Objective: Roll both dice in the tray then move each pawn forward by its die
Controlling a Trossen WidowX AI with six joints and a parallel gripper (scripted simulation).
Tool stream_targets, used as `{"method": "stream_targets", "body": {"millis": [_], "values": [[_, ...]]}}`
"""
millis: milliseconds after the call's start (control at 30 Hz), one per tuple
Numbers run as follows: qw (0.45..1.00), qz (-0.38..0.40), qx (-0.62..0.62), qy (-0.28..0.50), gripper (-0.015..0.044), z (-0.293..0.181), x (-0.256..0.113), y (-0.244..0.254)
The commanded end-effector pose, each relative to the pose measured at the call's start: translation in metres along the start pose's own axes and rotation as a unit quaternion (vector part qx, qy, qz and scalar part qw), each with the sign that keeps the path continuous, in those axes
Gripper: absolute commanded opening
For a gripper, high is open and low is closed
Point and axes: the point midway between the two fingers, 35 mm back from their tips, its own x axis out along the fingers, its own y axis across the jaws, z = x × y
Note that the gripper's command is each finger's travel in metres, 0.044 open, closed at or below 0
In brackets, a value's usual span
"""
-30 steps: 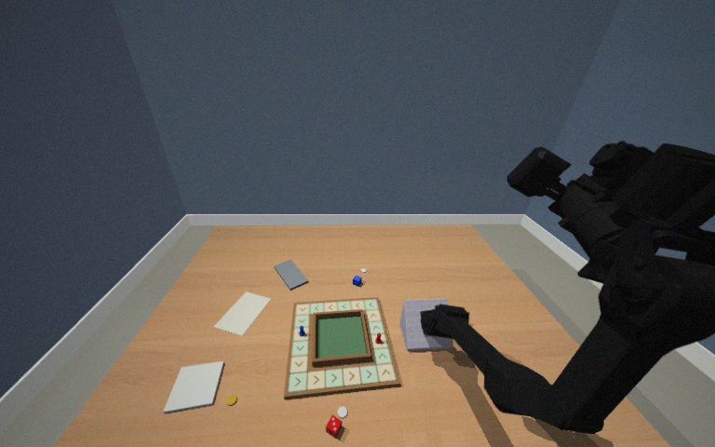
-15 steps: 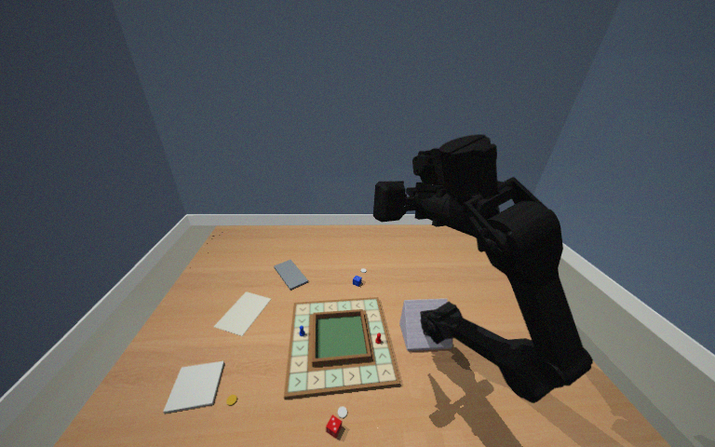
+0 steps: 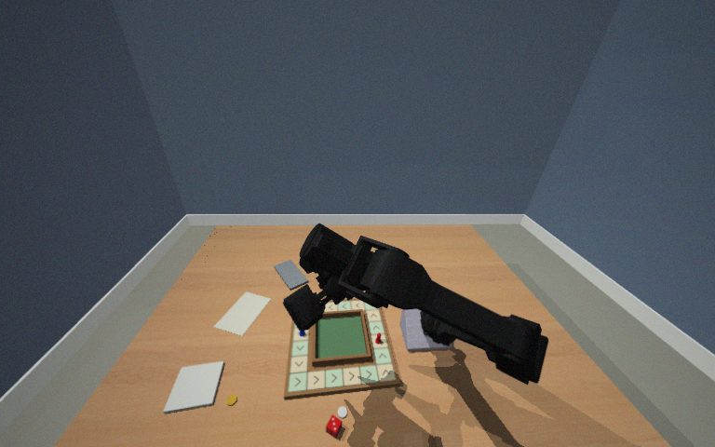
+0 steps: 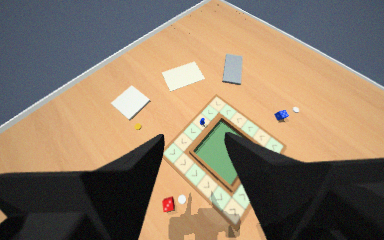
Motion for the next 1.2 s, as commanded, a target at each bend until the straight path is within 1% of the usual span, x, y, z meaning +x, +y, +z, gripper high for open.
{"method": "stream_targets", "body": {"millis": [0, 200, 333, 400, 600, 733, 1167], "values": [[0.996, 0.013, -0.022, 0.081, 0.0275, -0.042, 0.034, 0.025], [0.971, 0.033, -0.066, 0.226, 0.0275, -0.127, 0.074, 0.057], [0.942, 0.033, -0.090, 0.323, 0.0275, -0.190, 0.089, 0.067], [0.931, 0.031, -0.095, 0.351, 0.0275, -0.209, 0.092, 0.068], [0.929, 0.031, -0.095, 0.355, 0.0275, -0.216, 0.088, 0.065], [0.929, 0.031, -0.095, 0.355, 0.0275, -0.225, 0.099, 0.065], [0.929, 0.031, -0.095, 0.355, 0.0275, -0.236, 0.111, 0.065]]}}
